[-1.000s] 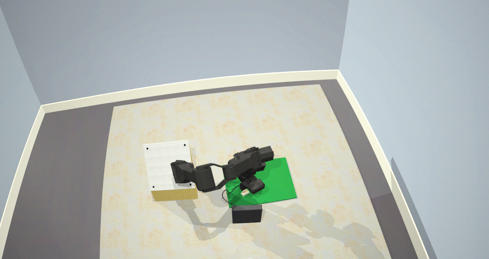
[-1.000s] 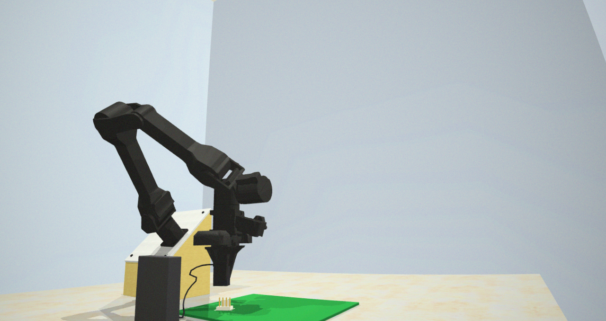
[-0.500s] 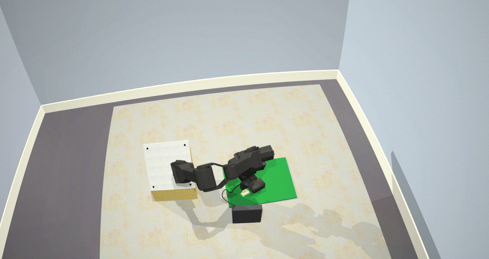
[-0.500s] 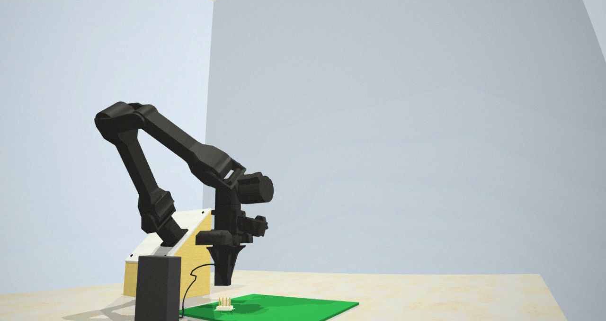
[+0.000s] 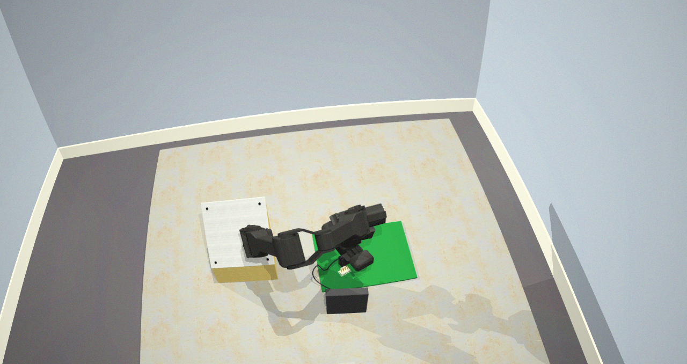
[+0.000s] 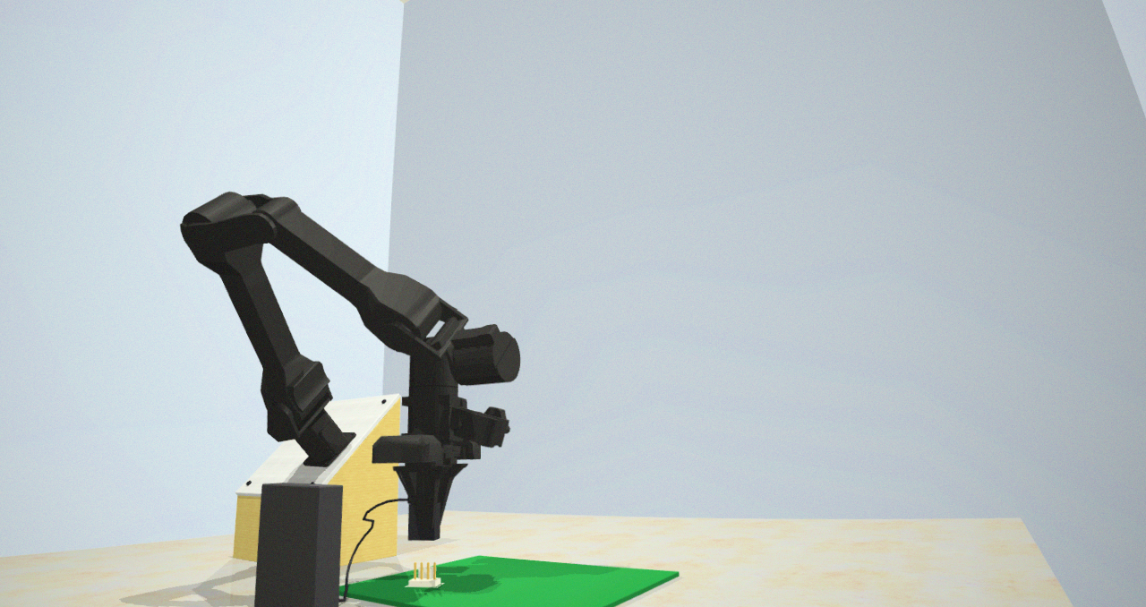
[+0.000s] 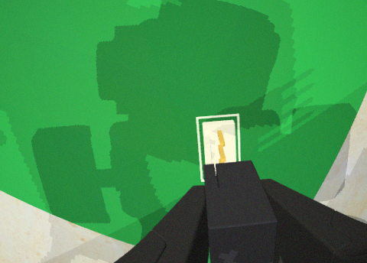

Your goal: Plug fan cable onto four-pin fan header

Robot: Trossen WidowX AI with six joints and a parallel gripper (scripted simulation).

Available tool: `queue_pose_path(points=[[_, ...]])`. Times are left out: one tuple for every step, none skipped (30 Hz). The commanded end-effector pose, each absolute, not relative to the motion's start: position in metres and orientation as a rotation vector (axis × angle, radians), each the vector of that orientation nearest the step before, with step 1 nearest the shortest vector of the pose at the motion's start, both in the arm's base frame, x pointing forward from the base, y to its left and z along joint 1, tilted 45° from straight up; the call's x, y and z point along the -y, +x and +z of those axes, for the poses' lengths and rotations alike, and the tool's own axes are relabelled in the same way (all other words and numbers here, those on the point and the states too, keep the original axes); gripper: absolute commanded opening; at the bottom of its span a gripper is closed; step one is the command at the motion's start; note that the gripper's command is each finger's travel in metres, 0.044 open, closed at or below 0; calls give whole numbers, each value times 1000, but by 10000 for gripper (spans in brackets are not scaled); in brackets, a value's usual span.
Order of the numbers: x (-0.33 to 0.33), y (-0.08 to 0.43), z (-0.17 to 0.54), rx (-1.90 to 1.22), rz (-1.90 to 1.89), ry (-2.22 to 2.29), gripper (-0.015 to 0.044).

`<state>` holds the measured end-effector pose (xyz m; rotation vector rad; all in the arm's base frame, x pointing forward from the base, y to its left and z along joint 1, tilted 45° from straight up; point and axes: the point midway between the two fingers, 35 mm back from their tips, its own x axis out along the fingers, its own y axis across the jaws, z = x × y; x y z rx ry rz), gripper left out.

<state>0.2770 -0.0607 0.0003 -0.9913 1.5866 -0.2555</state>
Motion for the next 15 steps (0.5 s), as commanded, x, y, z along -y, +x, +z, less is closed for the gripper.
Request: queue_pose_path(points=[[60,279,1,-1582,-262,-986,0],[60,280,1,-1581,-263,-985,0],[60,280,1,-1581,-263,-985,0],[60,280,1,-1581,-263,-985,0],[62,280,-1,-1581,-263,-985,0],[65,280,-4,-1581,-263,-984,0],[69,281,-8,-1581,-264,-984,0],[74,281,-12,-1581,-265,-984,0],[76,281,-14,-1581,-265,-984,0],[76,281,-14,-1581,-265,-984,0],[76,281,-14,-1581,-265,-984,0],[76,281,-14,-1581,-265,-984,0],[76,281,-14,-1581,-265,-984,0],[76,281,-14,-1581,-265,-984,0],[76,281,-14,-1581,-265,-984,0]])
